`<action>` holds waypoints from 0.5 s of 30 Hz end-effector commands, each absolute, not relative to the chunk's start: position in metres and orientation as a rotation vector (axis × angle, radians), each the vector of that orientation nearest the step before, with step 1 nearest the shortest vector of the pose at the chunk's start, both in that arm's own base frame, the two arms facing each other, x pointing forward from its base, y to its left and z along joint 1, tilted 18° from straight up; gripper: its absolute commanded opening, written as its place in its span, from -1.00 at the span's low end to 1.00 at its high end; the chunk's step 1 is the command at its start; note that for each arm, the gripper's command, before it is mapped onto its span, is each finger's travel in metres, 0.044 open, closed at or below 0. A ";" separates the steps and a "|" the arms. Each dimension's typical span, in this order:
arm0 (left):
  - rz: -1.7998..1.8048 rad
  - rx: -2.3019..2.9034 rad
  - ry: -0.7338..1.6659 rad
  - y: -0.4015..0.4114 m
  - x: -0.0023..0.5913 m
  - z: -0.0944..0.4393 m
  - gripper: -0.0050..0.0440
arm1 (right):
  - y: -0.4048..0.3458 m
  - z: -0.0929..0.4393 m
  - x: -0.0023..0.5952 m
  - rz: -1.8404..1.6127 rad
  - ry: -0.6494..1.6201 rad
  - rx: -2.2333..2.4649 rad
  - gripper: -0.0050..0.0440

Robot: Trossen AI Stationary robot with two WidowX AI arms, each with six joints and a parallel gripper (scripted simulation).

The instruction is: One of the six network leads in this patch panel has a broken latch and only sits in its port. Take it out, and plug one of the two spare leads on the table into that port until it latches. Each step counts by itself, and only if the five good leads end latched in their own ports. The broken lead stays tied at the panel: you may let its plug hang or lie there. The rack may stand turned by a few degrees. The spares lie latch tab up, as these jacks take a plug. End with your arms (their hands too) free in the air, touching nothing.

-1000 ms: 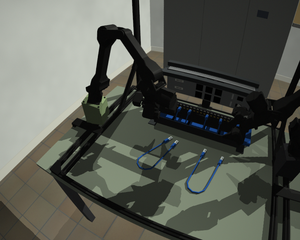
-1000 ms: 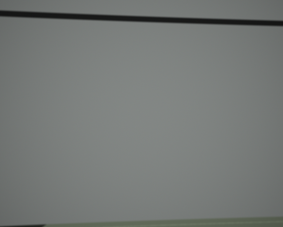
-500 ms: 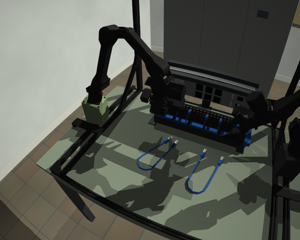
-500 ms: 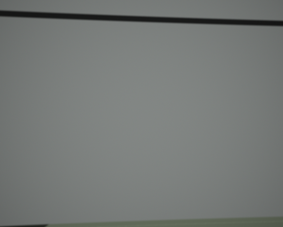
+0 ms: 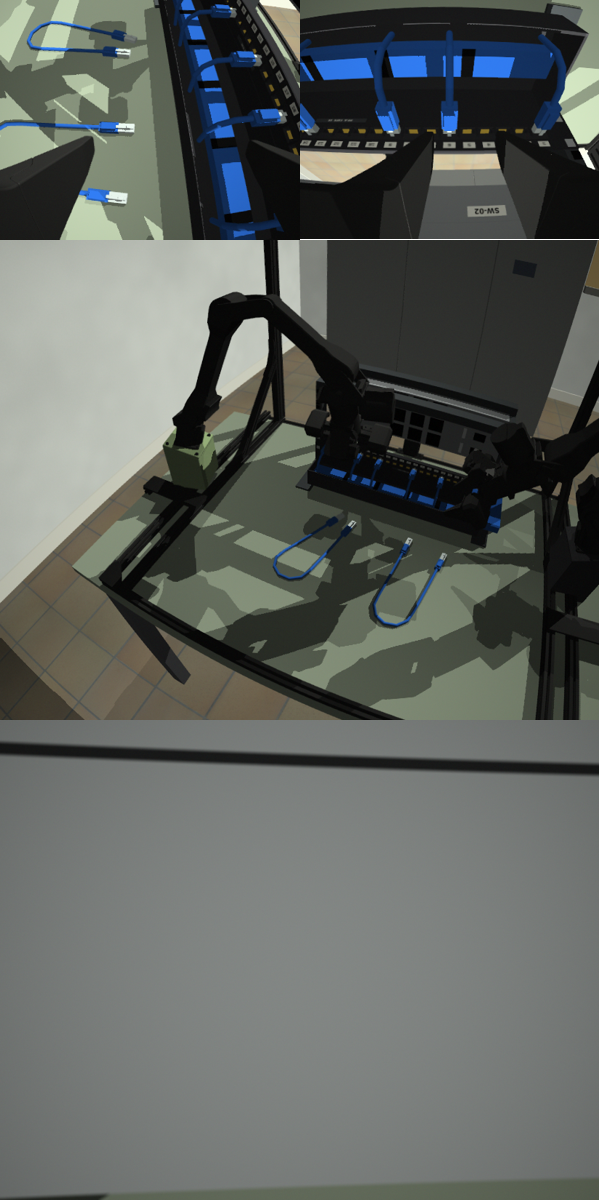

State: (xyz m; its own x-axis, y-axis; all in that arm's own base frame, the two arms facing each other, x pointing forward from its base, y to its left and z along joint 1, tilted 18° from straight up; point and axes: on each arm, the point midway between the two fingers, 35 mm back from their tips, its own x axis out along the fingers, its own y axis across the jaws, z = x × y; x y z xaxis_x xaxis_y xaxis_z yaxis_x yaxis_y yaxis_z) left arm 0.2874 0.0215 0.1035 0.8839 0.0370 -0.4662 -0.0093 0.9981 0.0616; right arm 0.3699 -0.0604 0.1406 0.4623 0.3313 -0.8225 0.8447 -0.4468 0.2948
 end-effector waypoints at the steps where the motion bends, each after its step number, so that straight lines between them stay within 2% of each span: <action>1: 0.024 0.058 0.486 0.022 0.287 0.104 1.00 | -0.061 0.139 0.372 -0.914 0.977 1.992 -0.08; 15: 0.024 0.058 0.486 0.022 0.287 0.104 1.00 | -0.057 0.142 0.381 -0.929 0.966 1.993 -0.08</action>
